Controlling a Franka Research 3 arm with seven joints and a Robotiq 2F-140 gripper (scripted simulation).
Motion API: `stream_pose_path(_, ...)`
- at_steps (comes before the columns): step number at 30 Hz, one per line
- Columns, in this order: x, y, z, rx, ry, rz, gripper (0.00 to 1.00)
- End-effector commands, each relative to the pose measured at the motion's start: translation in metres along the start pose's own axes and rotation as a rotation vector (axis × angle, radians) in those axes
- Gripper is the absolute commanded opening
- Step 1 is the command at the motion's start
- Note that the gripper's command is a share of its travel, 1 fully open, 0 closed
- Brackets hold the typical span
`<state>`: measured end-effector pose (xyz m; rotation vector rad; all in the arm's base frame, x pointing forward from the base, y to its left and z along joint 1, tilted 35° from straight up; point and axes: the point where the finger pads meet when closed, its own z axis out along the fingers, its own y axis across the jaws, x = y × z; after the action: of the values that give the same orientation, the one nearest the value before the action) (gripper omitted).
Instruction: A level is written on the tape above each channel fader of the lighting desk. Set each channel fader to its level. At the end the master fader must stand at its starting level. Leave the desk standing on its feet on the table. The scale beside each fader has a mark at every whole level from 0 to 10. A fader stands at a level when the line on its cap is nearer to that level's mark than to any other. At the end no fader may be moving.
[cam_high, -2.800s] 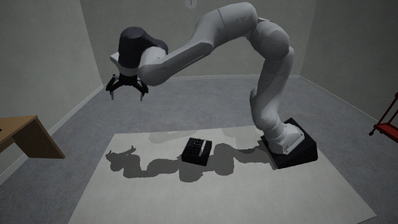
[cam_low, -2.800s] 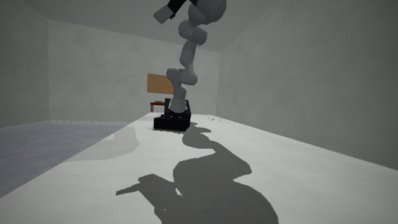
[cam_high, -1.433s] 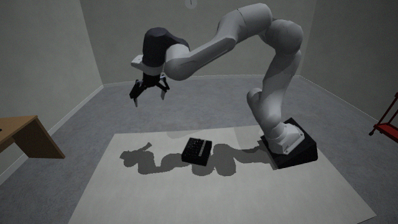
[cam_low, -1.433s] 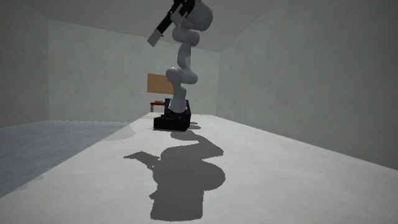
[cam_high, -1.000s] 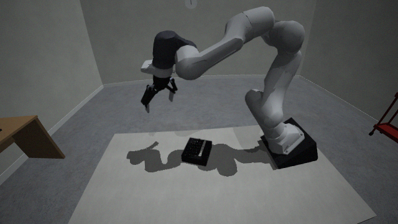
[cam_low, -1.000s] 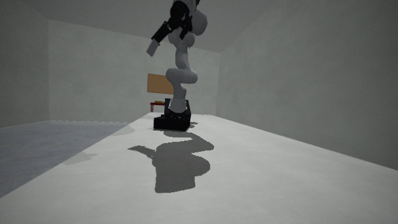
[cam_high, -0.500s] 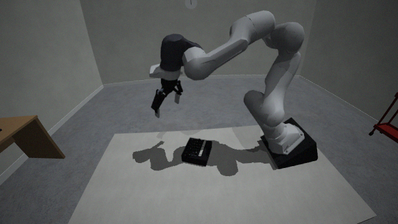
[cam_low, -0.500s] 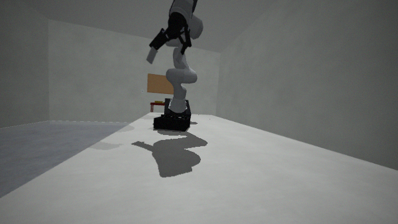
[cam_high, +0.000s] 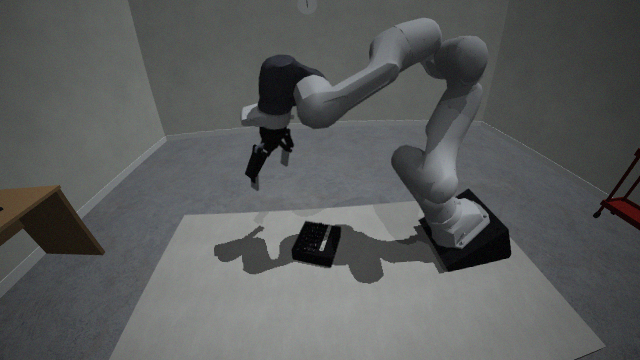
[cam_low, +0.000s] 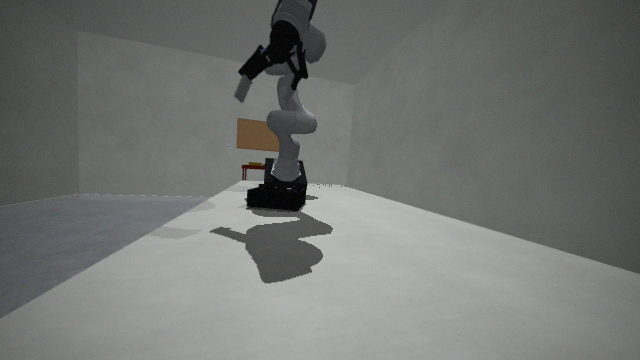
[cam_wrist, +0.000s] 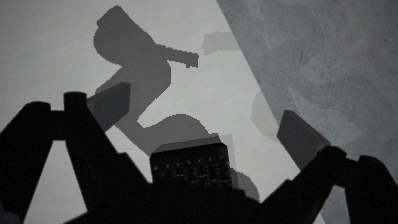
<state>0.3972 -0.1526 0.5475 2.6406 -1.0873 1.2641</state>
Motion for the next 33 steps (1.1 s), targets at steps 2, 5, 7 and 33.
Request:
stream_pose_path(2,-0.001,0.001,0.000,-0.002,-0.001,-0.015,1.00)
stream_pose_path(5,-0.032,0.011,0.012,0.019,-0.057,-0.127,1.00)
stream_pose_path(7,-0.032,0.011,0.012,0.019,-0.057,-0.127,1.00)
stream_pose_path(33,-0.064,0.018,0.024,0.047,-0.110,-0.235,1.00)
